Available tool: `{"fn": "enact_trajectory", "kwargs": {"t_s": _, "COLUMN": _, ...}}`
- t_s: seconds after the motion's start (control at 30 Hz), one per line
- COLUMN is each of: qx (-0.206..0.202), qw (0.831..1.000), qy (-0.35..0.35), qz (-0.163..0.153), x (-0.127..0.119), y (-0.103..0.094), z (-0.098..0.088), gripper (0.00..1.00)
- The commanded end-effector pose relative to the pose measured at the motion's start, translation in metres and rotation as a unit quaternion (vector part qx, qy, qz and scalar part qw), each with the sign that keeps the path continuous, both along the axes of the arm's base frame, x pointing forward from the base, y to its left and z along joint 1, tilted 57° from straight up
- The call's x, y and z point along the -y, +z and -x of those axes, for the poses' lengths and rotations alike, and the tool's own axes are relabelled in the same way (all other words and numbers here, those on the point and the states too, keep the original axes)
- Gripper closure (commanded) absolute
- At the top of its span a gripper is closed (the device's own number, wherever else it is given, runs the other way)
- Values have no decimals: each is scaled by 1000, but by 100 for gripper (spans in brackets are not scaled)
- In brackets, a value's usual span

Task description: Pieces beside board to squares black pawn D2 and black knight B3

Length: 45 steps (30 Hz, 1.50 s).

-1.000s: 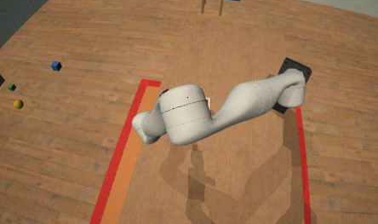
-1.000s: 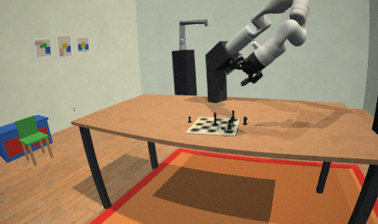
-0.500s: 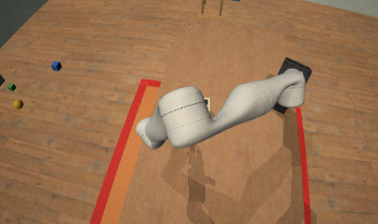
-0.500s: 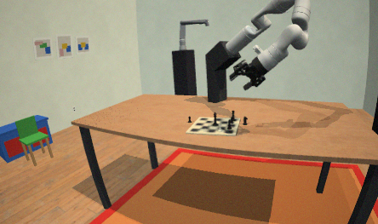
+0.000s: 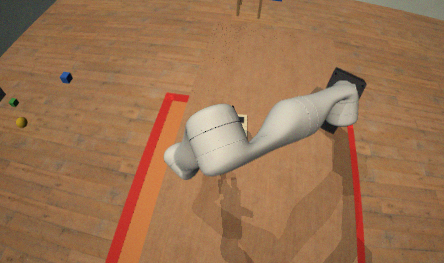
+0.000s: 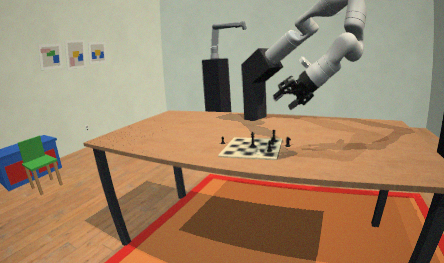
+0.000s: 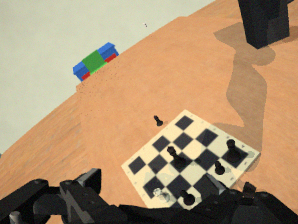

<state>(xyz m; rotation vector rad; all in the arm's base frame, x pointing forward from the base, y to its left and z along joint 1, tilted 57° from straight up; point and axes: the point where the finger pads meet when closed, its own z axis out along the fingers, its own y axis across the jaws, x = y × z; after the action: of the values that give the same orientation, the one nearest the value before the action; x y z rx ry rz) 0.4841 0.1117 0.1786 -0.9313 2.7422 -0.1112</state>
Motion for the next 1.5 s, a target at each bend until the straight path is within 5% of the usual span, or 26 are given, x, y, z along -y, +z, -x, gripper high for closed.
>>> {"fn": "enact_trajectory", "kwargs": {"t_s": 0.0, "qx": 5, "qw": 1000, "qy": 16, "qz": 1, "x": -8, "y": 0, "z": 1, "gripper": 0}}
{"fn": "enact_trajectory", "kwargs": {"t_s": 1.47, "qx": 52, "qw": 988, "qy": 147, "qz": 4, "x": -67, "y": -2, "z": 2, "gripper": 0}}
